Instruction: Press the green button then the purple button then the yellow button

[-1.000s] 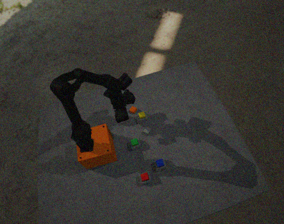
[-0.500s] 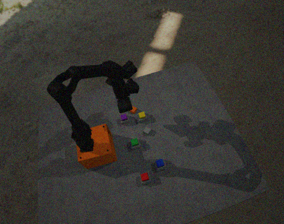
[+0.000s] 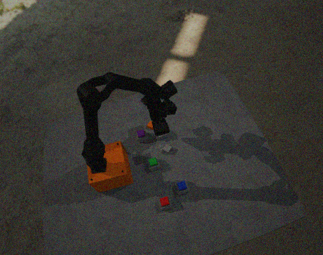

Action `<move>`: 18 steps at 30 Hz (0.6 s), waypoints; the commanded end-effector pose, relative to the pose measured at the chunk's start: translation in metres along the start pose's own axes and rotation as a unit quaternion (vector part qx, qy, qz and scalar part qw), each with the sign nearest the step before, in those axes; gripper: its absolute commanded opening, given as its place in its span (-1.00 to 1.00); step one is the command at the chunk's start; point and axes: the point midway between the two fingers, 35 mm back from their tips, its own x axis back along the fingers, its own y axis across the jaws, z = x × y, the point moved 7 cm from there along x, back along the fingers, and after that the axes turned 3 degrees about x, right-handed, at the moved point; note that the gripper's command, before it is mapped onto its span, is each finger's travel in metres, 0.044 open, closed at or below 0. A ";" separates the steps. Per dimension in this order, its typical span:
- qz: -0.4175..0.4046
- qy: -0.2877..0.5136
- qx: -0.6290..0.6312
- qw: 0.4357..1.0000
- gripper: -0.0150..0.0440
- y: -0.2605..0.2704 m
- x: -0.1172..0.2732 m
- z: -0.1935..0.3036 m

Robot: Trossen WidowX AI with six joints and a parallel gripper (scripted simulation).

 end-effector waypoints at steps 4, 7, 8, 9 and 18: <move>-0.003 -0.006 0.003 1.000 -0.42 0.000 -0.008 -0.001; -0.003 -0.006 0.003 1.000 -0.42 0.000 -0.013 -0.001; -0.003 -0.006 0.003 1.000 -0.42 0.000 -0.015 -0.001; -0.003 -0.006 0.003 1.000 -0.42 0.000 -0.016 -0.001; -0.003 -0.006 0.003 1.000 -0.42 0.000 -0.031 -0.001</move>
